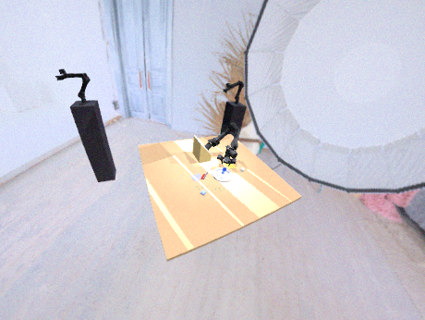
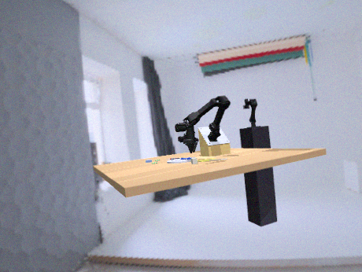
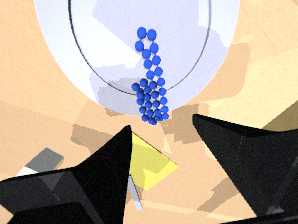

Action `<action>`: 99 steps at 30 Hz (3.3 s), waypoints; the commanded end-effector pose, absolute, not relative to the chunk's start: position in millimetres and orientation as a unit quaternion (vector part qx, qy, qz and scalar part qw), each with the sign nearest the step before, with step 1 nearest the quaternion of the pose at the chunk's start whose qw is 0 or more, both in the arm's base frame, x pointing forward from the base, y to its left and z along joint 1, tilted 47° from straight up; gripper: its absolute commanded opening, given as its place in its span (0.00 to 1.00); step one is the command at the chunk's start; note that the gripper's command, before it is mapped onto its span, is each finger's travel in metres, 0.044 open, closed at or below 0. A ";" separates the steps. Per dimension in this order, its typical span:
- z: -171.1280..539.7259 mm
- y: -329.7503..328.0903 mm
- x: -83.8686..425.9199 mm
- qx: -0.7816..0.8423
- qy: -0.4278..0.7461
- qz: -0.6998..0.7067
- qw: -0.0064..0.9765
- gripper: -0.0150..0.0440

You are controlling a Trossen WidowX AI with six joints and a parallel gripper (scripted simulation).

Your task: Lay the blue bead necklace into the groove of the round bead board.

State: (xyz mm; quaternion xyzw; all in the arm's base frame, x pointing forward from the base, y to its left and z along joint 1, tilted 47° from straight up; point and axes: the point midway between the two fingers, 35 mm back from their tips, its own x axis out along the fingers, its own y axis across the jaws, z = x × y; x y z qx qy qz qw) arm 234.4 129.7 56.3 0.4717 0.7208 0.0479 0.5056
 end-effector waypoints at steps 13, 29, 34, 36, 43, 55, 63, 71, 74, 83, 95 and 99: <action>49.8 138.5 232.7 0.478 0.720 0.040 0.500 0.78; 32.7 157.2 229.9 0.480 0.722 0.039 0.497 0.78; 30.2 160.1 229.2 0.480 0.722 0.039 0.496 0.78; 32.5 159.6 229.7 0.480 0.722 0.043 0.497 0.74; 32.5 159.6 229.7 0.480 0.722 0.043 0.497 0.42; 32.5 159.6 229.7 0.480 0.722 0.043 0.497 0.25; 32.5 159.6 229.7 0.480 0.722 0.043 0.497 0.25; 32.5 159.6 229.7 0.480 0.722 0.043 0.497 0.25; 32.5 159.6 229.7 0.480 0.722 0.043 0.497 0.25; 43.3 146.2 230.7 0.479 0.722 0.040 0.497 0.25; 44.9 137.2 250.4 0.479 0.722 0.039 0.497 0.25; 41.9 135.0 262.5 0.479 0.722 0.039 0.498 0.25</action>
